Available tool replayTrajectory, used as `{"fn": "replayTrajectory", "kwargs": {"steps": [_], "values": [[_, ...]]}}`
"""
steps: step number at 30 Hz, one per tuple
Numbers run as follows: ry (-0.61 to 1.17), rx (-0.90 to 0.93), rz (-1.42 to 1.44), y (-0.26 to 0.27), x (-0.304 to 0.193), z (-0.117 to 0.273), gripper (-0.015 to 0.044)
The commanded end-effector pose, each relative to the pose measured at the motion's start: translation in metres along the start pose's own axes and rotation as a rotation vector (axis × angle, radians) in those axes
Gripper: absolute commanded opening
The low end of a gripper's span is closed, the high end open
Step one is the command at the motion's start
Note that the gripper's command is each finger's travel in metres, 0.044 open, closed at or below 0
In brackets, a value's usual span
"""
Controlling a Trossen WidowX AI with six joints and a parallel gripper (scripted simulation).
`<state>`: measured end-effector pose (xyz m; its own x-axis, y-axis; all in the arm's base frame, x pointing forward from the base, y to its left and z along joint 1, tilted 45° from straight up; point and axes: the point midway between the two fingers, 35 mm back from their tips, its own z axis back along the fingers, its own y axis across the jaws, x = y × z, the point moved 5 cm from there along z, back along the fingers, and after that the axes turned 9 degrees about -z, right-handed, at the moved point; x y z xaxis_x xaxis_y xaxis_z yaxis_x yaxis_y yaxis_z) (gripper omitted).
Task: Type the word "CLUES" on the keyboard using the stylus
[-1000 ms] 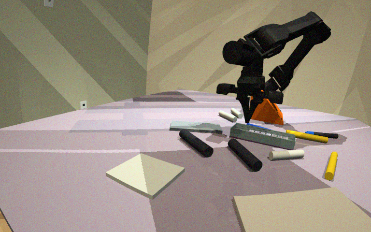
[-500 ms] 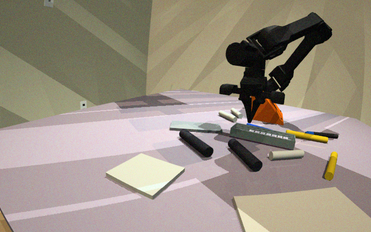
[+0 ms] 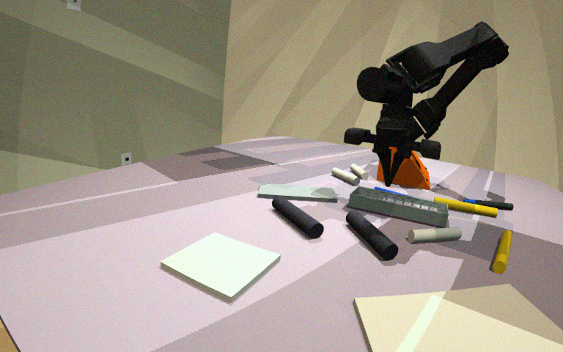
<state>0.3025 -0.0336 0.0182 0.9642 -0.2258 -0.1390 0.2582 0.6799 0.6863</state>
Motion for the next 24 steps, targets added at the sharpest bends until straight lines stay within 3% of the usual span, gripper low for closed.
{"fn": "replayTrajectory", "kwargs": {"steps": [1,4,21,24], "values": [[-0.009,0.003,0.013,0.042,-0.005,0.002,0.0000],[-0.007,0.007,0.013,0.068,-0.011,0.002,0.0000],[-0.007,0.007,0.013,0.068,-0.011,0.002,0.0000],[-0.008,0.004,0.013,0.068,-0.010,0.024,0.0000]]}}
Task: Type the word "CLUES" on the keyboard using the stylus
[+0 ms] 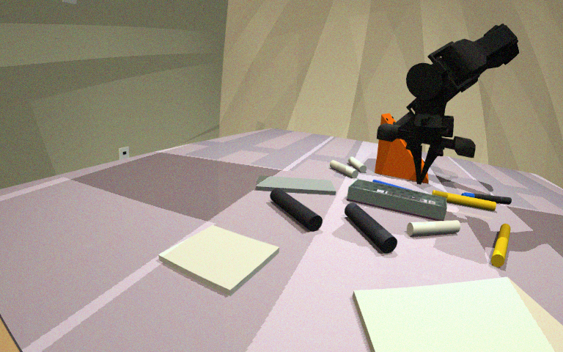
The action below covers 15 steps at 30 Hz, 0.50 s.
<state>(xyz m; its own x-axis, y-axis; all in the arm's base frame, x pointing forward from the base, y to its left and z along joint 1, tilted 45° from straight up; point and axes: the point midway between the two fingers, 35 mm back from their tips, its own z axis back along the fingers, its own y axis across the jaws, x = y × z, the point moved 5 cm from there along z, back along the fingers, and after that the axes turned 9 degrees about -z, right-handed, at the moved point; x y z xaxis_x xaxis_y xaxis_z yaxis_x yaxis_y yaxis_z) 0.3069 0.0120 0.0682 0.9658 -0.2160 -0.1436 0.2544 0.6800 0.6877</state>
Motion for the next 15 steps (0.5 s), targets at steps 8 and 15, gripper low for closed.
{"fn": "replayTrajectory", "kwargs": {"steps": [8,15], "values": [[-0.018,0.003,0.009,0.001,0.001,0.059,0.0000],[-0.015,0.009,0.001,0.000,0.002,0.052,0.0000]]}}
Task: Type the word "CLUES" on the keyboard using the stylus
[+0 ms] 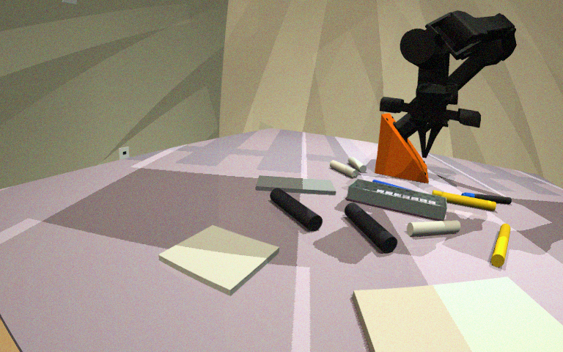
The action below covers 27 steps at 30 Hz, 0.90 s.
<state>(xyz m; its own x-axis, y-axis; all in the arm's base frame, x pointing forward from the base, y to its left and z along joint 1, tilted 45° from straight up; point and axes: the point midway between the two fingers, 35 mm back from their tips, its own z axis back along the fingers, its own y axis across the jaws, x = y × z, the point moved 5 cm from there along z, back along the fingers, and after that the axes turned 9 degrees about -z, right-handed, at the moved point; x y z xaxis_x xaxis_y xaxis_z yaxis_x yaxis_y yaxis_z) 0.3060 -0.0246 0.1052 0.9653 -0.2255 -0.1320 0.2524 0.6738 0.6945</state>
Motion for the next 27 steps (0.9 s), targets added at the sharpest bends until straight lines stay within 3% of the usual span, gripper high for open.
{"fn": "replayTrajectory", "kwargs": {"steps": [1,4,8,19,24,27], "values": [[0.000,0.000,0.000,0.000,0.000,0.000,0.0026],[0.000,0.000,0.000,0.000,0.000,0.000,0.0105],[0.000,0.000,0.000,0.000,0.000,0.000,0.0000],[0.000,0.000,0.000,0.000,0.000,0.000,0.0000],[0.014,0.033,0.097,-0.008,-0.002,-0.004,0.0131],[0.025,0.107,0.296,-0.024,-0.007,-0.011,0.0150]]}}
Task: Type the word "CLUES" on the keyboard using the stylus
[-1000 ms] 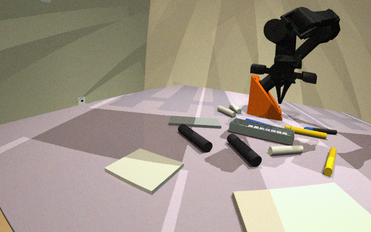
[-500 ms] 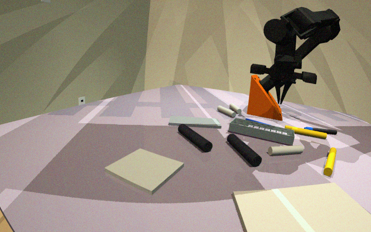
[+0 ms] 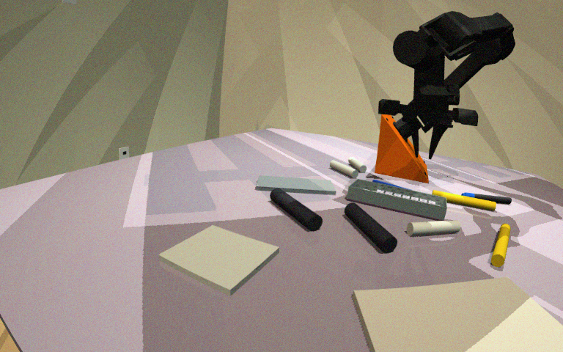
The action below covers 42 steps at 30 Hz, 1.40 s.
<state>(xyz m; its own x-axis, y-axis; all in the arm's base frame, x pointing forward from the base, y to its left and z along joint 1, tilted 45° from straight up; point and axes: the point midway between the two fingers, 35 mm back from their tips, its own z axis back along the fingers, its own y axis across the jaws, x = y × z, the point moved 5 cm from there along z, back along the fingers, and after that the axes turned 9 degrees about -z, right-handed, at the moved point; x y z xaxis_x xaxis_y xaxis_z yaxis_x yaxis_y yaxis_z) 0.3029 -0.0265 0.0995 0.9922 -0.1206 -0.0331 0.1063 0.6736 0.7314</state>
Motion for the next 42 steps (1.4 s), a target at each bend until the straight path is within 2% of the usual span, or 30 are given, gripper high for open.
{"fn": "replayTrajectory", "kwargs": {"steps": [1,6,12,20,42], "values": [[0.011,0.097,0.216,-0.022,-0.010,-0.010,0.0150],[-0.047,0.218,0.541,-0.044,-0.024,-0.019,0.0150],[-0.207,0.321,0.908,-0.065,-0.041,-0.029,0.0150],[-0.367,0.342,1.159,-0.078,-0.053,-0.034,0.0150],[-0.380,0.339,1.186,-0.079,-0.054,-0.035,0.0150]]}}
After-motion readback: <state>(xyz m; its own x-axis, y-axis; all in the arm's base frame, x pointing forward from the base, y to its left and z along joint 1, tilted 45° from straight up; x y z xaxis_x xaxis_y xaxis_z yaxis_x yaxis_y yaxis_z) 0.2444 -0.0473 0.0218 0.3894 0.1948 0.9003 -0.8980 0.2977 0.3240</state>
